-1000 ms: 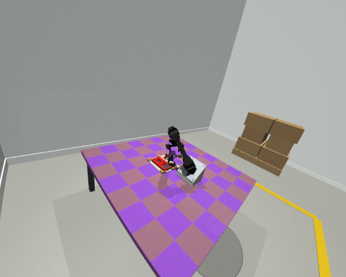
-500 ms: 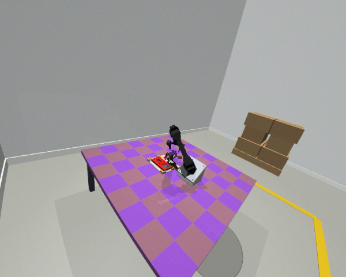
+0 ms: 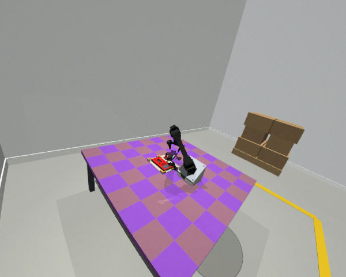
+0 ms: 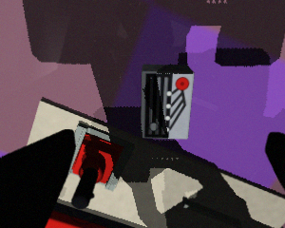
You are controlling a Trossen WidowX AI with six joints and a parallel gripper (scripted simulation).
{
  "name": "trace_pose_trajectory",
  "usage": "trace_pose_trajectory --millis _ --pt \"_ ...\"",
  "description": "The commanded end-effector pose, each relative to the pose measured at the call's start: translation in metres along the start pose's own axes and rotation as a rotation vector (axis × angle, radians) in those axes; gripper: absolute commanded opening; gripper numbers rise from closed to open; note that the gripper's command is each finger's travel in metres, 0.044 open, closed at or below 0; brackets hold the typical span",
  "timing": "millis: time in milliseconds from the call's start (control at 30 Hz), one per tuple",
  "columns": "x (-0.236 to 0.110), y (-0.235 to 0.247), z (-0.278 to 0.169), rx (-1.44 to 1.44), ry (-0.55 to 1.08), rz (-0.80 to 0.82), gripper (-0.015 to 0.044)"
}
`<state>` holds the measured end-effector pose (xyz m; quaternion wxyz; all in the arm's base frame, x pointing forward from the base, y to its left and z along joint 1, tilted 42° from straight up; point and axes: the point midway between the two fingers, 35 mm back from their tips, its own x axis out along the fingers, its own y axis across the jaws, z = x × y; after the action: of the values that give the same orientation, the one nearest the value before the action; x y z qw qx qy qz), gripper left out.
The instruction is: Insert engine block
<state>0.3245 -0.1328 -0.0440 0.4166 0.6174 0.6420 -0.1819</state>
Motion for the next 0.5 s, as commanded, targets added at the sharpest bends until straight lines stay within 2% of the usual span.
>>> trace_pose_trajectory --millis 0,467 --pt "0.024 -0.001 -0.006 0.005 0.015 -0.008 0.0440" --pt "0.045 -0.001 -0.006 0.004 0.016 -0.007 0.0440"
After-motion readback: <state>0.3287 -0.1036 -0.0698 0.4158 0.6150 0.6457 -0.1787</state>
